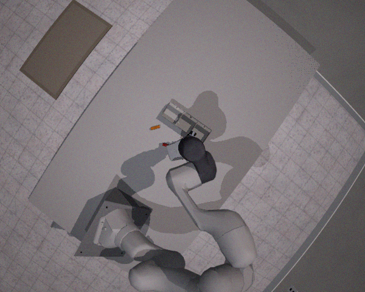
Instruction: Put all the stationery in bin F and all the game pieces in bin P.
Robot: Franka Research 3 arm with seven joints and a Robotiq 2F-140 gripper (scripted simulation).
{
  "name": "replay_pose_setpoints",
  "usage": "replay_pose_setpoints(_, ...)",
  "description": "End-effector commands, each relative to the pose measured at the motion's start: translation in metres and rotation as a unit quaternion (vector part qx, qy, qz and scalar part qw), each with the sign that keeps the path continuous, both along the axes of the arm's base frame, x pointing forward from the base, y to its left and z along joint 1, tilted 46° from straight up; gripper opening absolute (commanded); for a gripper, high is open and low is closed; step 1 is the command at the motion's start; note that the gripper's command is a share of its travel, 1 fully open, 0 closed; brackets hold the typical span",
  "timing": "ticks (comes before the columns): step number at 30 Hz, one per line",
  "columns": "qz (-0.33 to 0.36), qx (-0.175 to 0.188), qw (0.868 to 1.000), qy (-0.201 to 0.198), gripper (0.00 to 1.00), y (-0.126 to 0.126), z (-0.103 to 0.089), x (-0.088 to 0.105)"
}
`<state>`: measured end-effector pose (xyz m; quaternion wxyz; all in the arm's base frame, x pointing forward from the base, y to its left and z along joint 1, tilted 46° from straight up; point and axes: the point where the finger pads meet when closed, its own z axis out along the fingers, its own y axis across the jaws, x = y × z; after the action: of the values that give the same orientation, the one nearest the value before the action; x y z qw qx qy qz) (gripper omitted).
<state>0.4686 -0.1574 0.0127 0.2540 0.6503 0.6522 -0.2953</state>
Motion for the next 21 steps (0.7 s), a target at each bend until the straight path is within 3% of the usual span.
replay_pose_setpoints(1,0.001,0.0,1.0,0.002,0.13,0.001,0.001,-0.001)
replay_pose_setpoints(14,0.001,0.0,1.0,0.002,0.13,0.006,0.006,0.0)
replay_pose_setpoints(21,-0.042,-0.003,0.998,-0.042,0.13,-0.006,0.016,0.026)
